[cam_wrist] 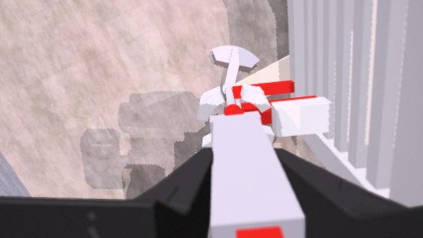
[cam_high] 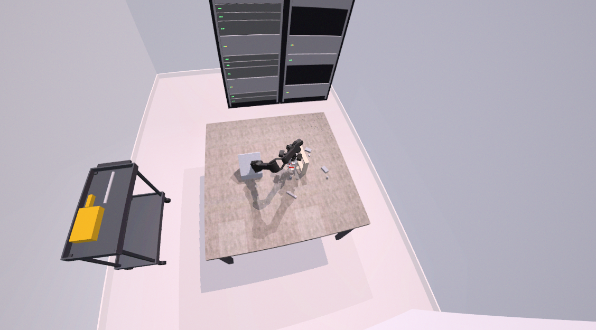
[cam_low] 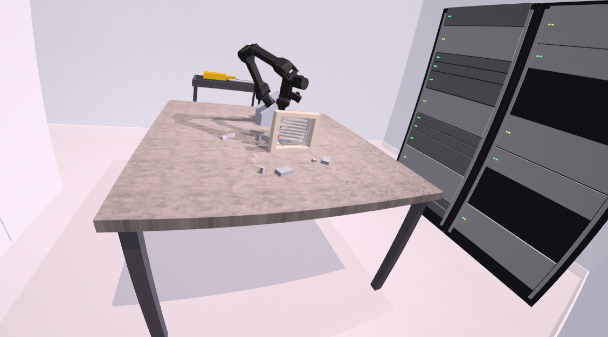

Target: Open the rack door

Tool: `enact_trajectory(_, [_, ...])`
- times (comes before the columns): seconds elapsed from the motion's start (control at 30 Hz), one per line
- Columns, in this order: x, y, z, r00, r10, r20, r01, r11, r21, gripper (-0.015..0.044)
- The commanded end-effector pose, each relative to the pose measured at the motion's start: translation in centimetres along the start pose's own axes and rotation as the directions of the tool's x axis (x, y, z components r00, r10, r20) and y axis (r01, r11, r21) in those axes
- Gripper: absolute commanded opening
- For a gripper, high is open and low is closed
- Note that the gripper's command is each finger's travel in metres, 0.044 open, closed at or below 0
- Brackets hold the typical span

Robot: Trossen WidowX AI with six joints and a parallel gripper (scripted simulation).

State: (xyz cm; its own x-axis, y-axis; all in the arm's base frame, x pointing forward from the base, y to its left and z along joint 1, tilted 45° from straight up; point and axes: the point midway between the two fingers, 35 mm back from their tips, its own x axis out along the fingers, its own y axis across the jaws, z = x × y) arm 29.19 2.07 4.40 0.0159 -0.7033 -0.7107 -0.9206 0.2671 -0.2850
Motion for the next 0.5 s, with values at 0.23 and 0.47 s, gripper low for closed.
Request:
enact_trajectory(0.23, [0.0,2.0,0.6,1.0,-0.003,0.008,0.001,0.983,0.183,0.001])
enact_trajectory(0.47, [0.1,3.4,1.2,1.0,-0.002,0.009,0.0,0.959,0.282,0.001])
